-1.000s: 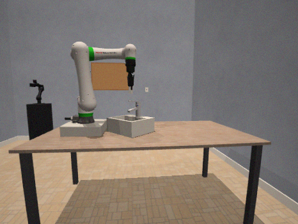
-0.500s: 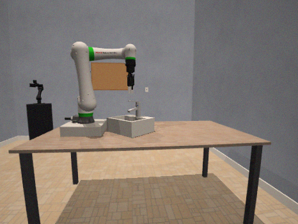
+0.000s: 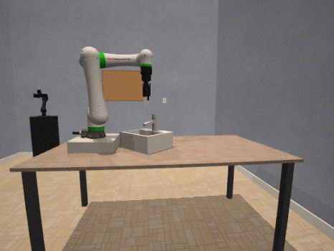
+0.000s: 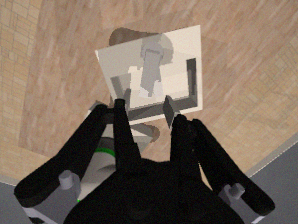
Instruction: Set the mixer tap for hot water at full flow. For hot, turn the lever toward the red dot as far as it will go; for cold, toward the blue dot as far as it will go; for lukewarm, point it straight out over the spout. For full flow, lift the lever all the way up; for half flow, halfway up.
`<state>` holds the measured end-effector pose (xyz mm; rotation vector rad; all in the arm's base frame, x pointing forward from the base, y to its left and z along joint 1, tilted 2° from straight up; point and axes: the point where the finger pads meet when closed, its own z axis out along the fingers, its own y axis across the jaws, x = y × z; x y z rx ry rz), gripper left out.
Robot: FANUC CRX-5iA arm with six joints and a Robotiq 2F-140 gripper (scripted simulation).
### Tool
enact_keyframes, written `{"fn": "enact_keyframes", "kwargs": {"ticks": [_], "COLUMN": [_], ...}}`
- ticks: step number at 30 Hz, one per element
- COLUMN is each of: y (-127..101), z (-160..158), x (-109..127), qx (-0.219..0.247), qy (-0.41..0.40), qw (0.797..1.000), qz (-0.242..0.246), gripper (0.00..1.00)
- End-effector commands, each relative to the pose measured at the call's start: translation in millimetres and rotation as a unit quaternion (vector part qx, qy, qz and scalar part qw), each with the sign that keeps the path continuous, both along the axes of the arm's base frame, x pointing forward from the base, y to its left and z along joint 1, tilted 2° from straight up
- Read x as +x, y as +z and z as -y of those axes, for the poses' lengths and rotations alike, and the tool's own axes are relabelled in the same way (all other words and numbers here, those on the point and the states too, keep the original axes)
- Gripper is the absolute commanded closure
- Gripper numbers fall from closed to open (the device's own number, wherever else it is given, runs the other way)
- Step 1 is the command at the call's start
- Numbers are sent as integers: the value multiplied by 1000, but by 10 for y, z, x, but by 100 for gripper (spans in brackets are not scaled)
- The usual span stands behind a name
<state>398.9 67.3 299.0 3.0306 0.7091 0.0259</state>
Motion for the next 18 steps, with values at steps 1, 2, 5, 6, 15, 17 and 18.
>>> {"fn": "enact_keyframes", "kwargs": {"ticks": [1, 2, 5, 6, 15, 17, 18], "y": [2, 2, -1, -3, -43, -60, -70], "z": [0, 0, 0, 0, 1, 1, 2], "x": [1, 1, 1, 1, 2, 3, 3], "qx": [0, 0, 0, 0, 1, 1, 1], "qy": [0, 0, 0, 0, 0, 0, 0], "qw": [1000, 1000, 1000, 1000, 1000, 1000, 1000], "qz": [0, 0, 0, 0, -1, -1, -1], "gripper": [60, 60, 60, 60, 60, 60, 60]}}
